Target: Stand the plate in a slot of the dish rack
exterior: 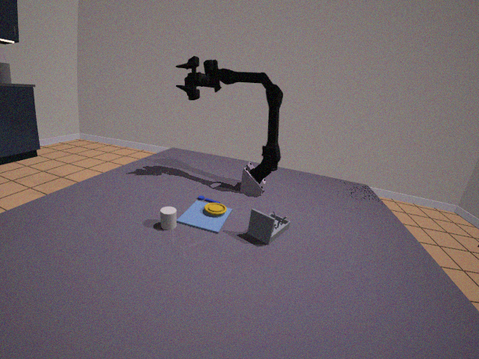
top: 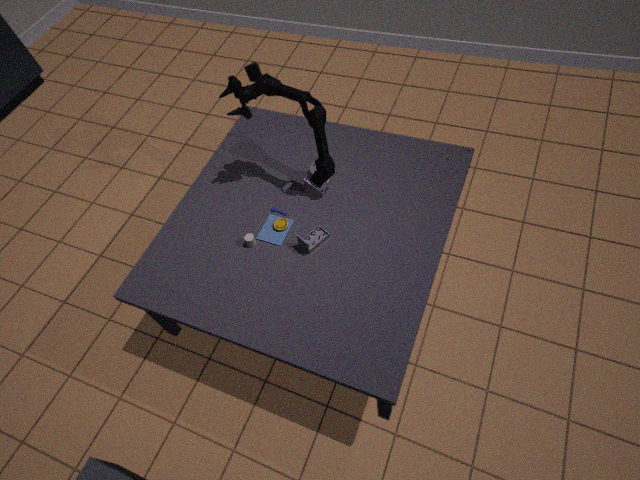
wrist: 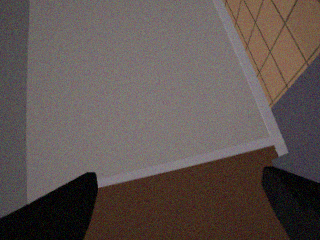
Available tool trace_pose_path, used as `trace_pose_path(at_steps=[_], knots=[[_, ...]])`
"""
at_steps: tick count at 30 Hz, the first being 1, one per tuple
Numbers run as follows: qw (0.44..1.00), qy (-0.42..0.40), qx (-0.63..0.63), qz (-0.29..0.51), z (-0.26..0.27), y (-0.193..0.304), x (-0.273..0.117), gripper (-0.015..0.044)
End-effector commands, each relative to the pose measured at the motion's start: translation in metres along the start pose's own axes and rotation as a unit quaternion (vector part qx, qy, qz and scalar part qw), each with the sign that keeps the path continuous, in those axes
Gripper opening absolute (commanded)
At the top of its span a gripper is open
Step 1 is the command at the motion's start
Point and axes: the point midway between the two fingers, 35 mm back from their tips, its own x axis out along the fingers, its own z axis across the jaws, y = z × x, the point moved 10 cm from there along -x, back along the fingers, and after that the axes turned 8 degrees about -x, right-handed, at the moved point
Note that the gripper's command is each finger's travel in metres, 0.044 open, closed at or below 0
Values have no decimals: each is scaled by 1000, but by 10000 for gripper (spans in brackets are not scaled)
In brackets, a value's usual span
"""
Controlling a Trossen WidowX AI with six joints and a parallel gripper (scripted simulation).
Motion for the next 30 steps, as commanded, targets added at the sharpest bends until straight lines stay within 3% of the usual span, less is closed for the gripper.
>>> trace_pose_path(at_steps=[1, 16, 30], knots=[[999, 23, -35, 4, 0, 12, 14, 400], [972, 126, -188, 58, -10, 72, 79, 400], [909, 213, -332, 137, -28, 134, 126, 400]])
